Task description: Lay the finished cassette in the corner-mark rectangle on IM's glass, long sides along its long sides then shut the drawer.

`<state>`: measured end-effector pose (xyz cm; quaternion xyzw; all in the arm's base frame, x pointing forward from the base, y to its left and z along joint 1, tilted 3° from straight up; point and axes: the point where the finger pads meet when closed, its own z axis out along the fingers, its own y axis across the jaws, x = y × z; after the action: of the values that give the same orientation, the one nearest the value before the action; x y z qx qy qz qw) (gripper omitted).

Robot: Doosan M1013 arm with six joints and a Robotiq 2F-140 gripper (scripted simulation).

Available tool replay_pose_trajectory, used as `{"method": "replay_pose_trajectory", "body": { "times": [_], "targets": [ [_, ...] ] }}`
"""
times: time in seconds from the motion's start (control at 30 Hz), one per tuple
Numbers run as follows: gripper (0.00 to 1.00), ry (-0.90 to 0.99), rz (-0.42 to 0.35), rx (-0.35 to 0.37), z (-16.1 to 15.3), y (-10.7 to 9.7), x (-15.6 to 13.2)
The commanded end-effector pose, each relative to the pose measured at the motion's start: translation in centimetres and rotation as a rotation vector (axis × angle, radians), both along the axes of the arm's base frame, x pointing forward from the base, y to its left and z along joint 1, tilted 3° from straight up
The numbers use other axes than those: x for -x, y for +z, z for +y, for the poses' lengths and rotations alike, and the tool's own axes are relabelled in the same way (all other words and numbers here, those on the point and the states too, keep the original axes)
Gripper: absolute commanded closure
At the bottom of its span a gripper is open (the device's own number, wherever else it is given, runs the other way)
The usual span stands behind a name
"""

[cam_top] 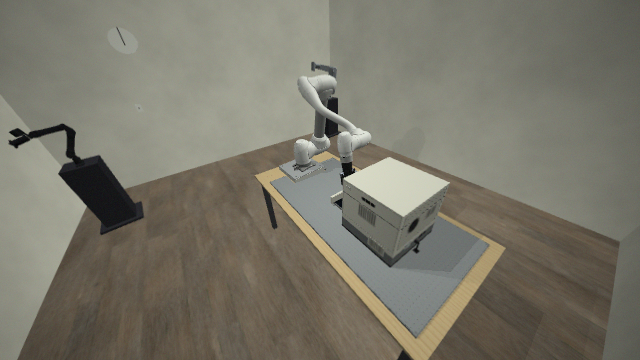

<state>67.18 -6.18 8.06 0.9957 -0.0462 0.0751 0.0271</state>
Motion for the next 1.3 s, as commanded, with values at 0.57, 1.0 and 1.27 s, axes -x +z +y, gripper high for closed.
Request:
{"method": "replay_pose_trajectory", "body": {
  "times": [0.57, 1.0, 1.27],
  "targets": [
    [0.54, 0.0, 0.0, 0.0, 0.1, 2.3, -0.1],
    [0.73, 0.198, 0.028, 0.01, 0.4, 1.9, 2.9],
    [0.73, 0.462, 0.065, 0.024, 0.7, 1.3, 6.8]
  ]
}}
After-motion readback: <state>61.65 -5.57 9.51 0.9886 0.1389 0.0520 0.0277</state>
